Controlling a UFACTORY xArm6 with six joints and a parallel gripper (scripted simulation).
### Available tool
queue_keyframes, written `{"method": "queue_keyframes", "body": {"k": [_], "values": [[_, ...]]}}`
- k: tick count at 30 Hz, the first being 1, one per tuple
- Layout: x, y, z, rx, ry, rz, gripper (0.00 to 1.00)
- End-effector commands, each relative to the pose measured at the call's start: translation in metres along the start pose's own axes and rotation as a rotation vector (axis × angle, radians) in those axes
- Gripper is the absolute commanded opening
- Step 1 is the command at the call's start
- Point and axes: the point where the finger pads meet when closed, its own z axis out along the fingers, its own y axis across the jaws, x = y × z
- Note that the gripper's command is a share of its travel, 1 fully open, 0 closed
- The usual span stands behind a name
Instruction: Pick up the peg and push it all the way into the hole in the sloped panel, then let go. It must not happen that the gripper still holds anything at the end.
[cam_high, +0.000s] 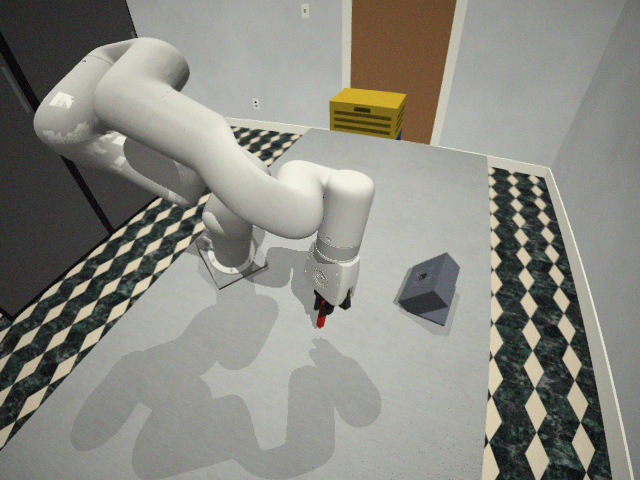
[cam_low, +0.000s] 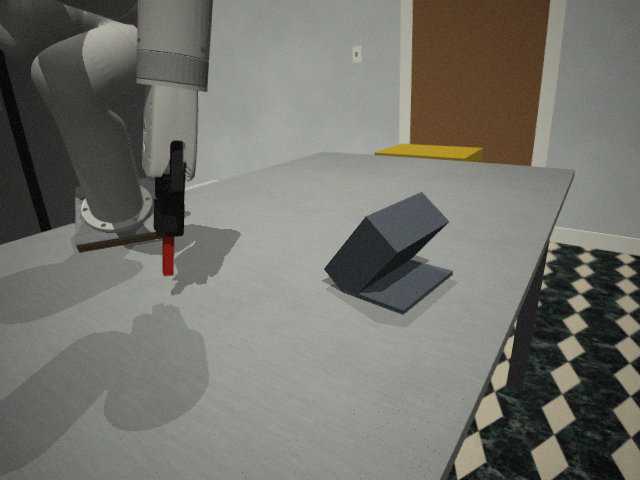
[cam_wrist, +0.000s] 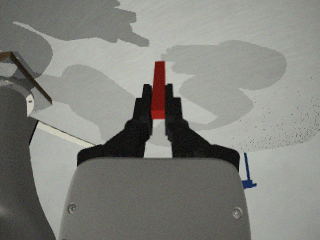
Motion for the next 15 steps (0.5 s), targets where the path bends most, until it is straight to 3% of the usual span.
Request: {"method": "queue_keyframes", "body": {"k": [1, 15], "values": [[0.003, -0.001, 0.000, -0.012, -0.013, -0.054, 0.00], [0.014, -0.005, 0.003, -0.054, -0.067, -0.250, 0.00]]}}
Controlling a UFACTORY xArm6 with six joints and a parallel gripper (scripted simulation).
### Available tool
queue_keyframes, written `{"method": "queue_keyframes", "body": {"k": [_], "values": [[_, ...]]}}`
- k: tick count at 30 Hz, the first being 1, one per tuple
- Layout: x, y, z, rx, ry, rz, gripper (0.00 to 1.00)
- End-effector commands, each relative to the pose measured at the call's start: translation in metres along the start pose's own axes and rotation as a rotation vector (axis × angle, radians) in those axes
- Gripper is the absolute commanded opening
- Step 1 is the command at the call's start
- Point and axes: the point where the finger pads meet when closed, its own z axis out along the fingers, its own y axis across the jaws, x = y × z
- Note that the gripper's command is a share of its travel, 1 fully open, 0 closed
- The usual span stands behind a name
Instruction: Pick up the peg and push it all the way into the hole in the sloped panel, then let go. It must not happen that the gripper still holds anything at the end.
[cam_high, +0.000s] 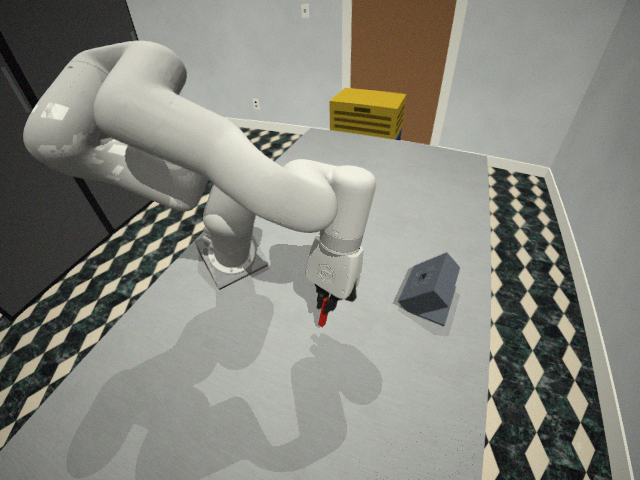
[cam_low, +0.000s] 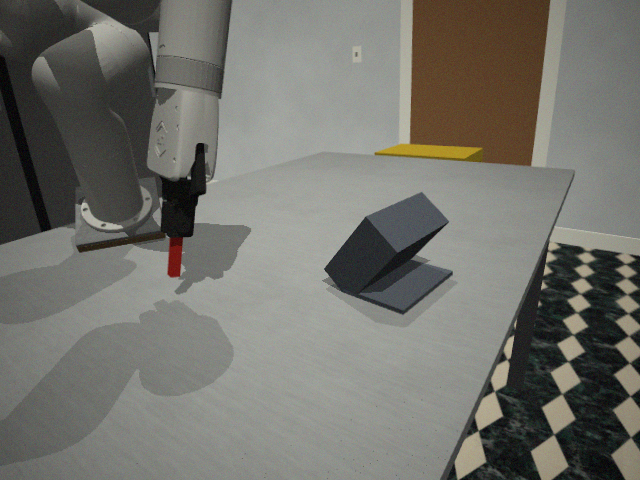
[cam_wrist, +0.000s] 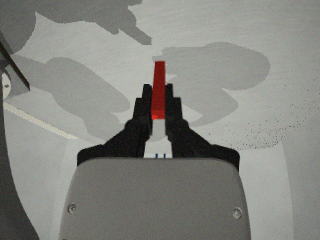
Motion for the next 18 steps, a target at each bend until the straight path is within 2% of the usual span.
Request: {"method": "queue_keyframes", "body": {"k": [1, 18], "values": [[0.003, 0.001, -0.001, -0.014, -0.012, -0.046, 0.00], [0.018, 0.003, -0.002, -0.089, -0.081, -0.287, 0.00]]}}
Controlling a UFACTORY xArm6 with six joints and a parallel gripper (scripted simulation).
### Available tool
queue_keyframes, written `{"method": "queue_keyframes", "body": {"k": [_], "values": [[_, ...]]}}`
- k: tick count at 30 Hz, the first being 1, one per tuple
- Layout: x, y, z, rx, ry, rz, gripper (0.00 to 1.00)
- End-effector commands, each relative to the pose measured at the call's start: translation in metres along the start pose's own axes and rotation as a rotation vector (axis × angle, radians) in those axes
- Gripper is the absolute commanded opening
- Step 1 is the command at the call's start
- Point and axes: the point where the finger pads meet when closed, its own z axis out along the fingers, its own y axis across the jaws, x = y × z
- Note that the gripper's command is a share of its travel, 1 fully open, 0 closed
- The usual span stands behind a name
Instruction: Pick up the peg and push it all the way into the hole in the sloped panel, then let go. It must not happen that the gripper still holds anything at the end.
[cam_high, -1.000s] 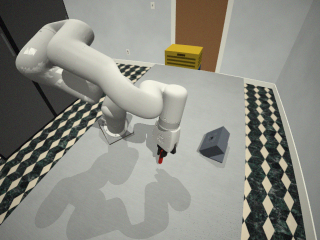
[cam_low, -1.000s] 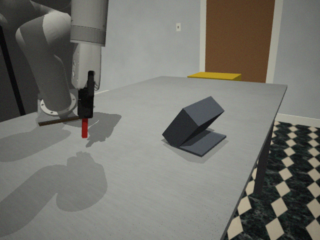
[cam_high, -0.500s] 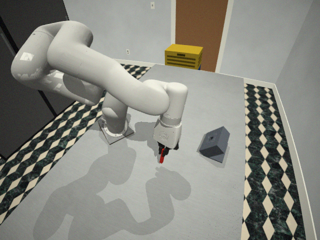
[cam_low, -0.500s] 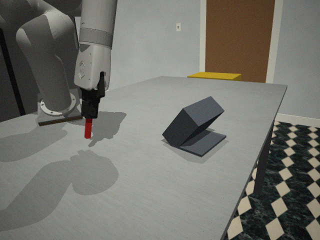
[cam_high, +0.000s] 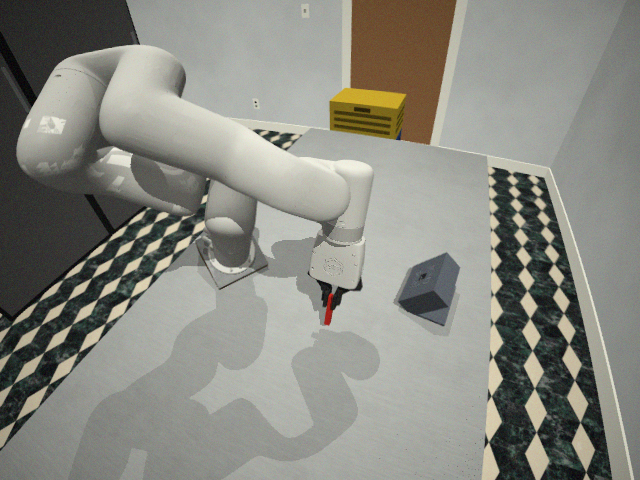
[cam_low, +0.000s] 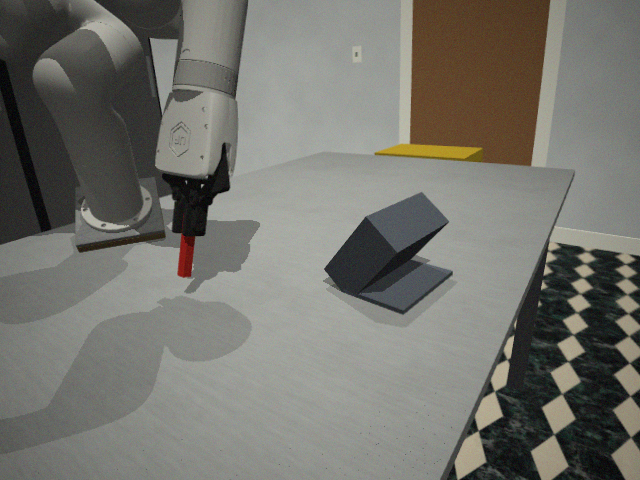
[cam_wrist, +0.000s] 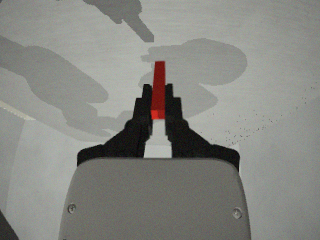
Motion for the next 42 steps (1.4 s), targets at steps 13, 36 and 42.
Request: {"method": "queue_keyframes", "body": {"k": [13, 36, 42], "values": [[0.014, 0.009, -0.006, -0.089, -0.069, -0.221, 0.00], [0.040, 0.025, -0.020, -0.244, -0.175, -0.518, 0.00], [0.048, 0.030, -0.026, -0.297, -0.209, -0.604, 0.00]]}}
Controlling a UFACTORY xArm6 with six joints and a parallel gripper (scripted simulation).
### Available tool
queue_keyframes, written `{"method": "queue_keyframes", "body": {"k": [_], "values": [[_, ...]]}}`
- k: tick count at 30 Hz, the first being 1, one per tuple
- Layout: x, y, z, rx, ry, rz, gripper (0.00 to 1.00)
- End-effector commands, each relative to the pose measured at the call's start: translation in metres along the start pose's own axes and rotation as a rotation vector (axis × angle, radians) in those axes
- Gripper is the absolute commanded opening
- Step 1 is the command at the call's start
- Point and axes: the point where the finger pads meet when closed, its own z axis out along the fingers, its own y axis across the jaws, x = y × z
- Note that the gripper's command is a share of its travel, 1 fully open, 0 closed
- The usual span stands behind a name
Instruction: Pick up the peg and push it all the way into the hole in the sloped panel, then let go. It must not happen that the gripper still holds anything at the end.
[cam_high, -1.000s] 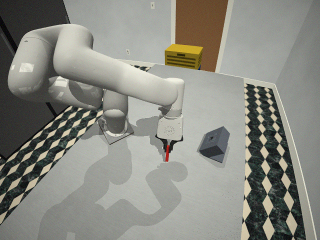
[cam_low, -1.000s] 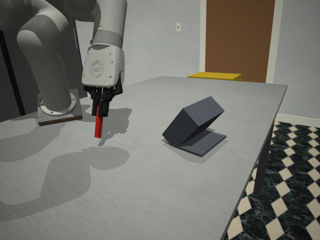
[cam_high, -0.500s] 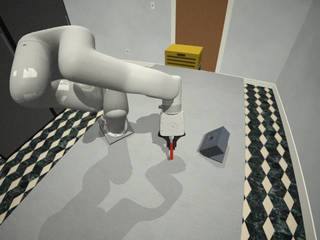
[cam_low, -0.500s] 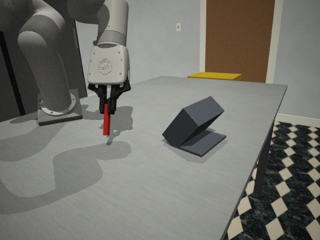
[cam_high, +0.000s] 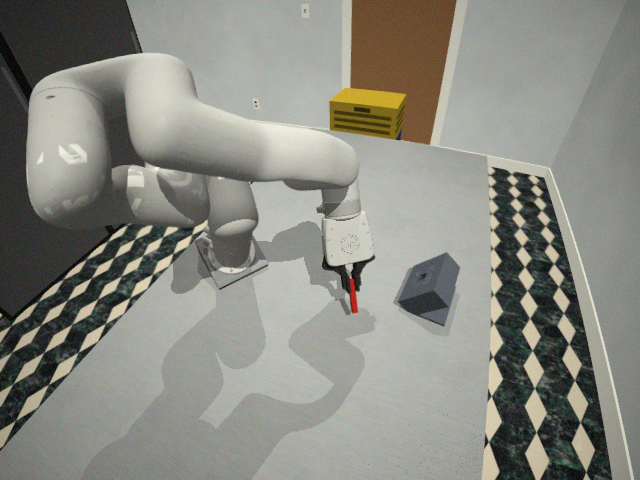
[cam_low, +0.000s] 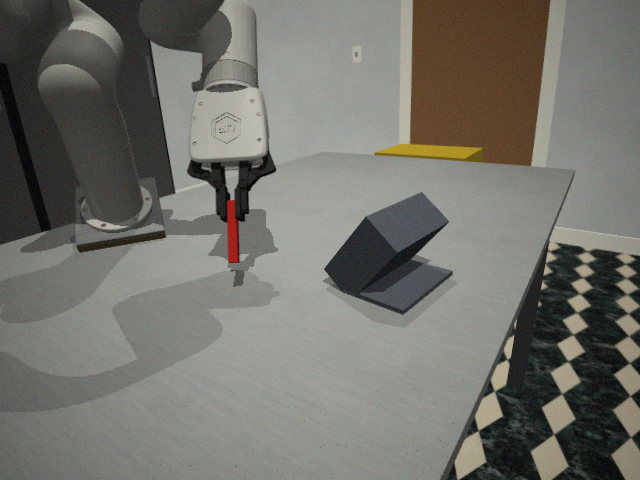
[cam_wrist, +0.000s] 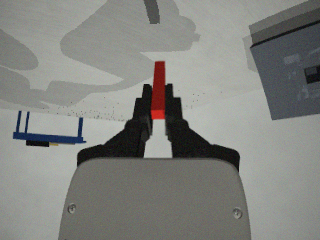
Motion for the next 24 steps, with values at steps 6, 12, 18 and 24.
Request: {"method": "queue_keyframes", "body": {"k": [6, 12, 18, 24], "values": [[0.003, 0.013, -0.007, -0.060, -0.042, -0.090, 0.00], [0.007, 0.023, -0.015, -0.116, -0.082, -0.171, 0.00], [0.012, 0.035, -0.023, -0.173, -0.124, -0.250, 0.00], [0.015, 0.042, -0.029, -0.213, -0.153, -0.301, 0.00]]}}
